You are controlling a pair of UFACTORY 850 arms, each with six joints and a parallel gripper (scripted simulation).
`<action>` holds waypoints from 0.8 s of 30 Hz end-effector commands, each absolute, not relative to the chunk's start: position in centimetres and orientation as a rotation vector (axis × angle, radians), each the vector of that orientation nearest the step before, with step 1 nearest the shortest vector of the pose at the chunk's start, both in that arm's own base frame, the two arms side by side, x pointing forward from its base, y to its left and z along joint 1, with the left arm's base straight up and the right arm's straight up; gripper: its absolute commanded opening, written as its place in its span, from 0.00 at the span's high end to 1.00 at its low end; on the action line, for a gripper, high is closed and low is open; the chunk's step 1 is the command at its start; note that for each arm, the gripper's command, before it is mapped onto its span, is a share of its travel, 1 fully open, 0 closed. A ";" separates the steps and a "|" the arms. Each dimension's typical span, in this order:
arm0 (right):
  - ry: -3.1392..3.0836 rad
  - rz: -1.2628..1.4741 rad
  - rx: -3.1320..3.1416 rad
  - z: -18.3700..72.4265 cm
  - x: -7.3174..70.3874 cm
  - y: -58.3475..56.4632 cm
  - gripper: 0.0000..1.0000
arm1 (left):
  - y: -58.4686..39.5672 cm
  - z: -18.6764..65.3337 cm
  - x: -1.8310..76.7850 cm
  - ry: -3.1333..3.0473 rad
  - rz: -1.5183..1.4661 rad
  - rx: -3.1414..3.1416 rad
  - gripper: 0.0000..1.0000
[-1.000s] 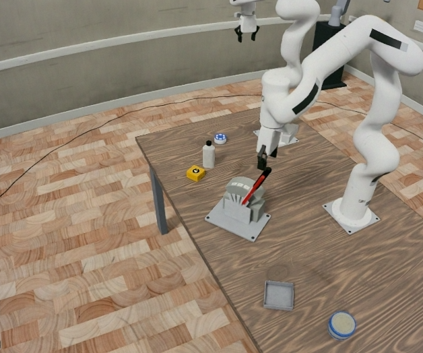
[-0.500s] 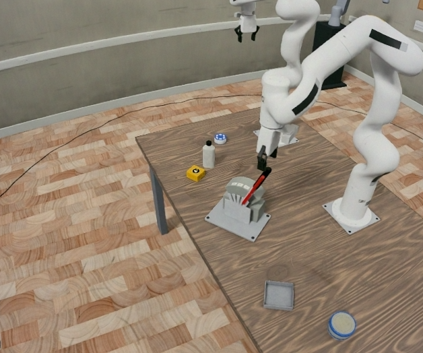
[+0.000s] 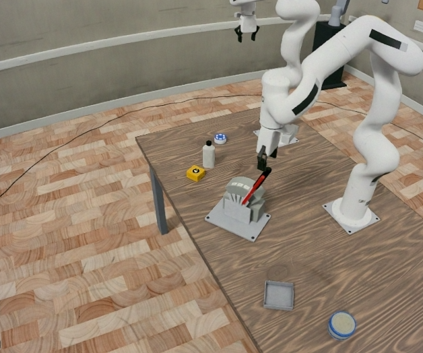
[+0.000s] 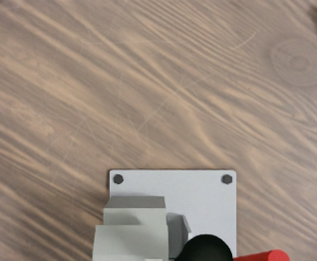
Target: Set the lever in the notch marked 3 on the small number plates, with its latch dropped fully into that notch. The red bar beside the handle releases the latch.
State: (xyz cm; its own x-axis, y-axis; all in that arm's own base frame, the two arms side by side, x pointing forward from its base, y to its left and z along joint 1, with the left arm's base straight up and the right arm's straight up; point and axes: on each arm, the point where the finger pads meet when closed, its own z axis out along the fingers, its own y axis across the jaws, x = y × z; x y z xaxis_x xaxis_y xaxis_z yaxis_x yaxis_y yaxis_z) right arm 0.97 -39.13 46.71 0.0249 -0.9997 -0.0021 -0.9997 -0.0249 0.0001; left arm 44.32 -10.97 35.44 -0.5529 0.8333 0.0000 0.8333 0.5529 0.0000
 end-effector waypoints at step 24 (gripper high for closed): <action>2.194 0.000 -2.249 46.8 1.0 -39.2 0.00 | -11.0 32.7 44.4 2.767 0.001 1.485 0.00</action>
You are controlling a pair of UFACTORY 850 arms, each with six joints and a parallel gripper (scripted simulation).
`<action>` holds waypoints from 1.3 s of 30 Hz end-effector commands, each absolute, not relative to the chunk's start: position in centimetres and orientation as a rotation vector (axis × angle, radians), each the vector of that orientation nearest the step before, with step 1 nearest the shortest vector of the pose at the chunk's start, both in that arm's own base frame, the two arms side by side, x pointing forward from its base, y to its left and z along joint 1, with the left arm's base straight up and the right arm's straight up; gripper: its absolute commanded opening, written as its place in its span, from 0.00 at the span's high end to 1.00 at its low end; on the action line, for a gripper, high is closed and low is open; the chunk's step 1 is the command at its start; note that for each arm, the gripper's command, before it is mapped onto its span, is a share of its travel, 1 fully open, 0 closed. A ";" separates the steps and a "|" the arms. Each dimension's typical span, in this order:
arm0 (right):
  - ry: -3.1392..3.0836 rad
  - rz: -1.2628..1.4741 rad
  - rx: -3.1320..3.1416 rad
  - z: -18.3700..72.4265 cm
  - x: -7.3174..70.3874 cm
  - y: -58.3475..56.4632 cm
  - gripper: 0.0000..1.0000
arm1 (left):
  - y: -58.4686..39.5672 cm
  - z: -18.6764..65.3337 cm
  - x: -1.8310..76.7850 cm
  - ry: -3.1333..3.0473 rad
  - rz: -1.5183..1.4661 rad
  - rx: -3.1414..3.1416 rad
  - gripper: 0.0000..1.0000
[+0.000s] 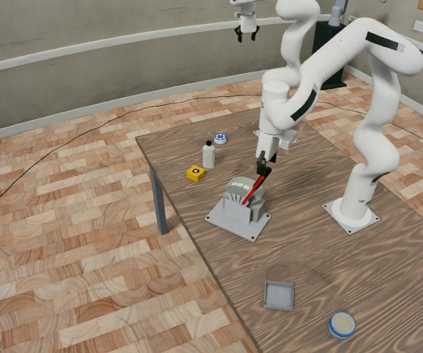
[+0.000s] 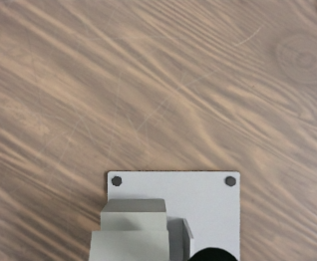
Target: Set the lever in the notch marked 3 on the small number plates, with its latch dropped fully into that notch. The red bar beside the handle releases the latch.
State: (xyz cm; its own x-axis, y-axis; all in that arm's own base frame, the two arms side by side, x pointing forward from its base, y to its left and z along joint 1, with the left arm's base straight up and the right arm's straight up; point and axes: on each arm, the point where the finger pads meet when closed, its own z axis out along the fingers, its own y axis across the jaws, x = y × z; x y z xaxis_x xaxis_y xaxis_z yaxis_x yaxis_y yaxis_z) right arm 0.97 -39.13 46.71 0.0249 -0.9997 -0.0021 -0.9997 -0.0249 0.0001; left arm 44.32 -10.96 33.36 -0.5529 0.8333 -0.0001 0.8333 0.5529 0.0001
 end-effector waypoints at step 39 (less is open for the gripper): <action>2.194 0.000 -2.249 46.8 1.0 -39.2 0.00 | -11.0 28.7 44.4 2.767 0.001 1.485 0.00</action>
State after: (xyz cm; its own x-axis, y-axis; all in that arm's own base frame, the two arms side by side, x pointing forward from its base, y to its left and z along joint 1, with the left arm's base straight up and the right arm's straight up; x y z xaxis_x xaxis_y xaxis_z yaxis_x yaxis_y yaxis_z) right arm 0.97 -39.13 46.71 0.0249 -0.9997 -0.0021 -0.9997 -0.0249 0.0001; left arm 44.32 -10.97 28.62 -0.5529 0.8333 0.0000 0.8333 0.5529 0.0000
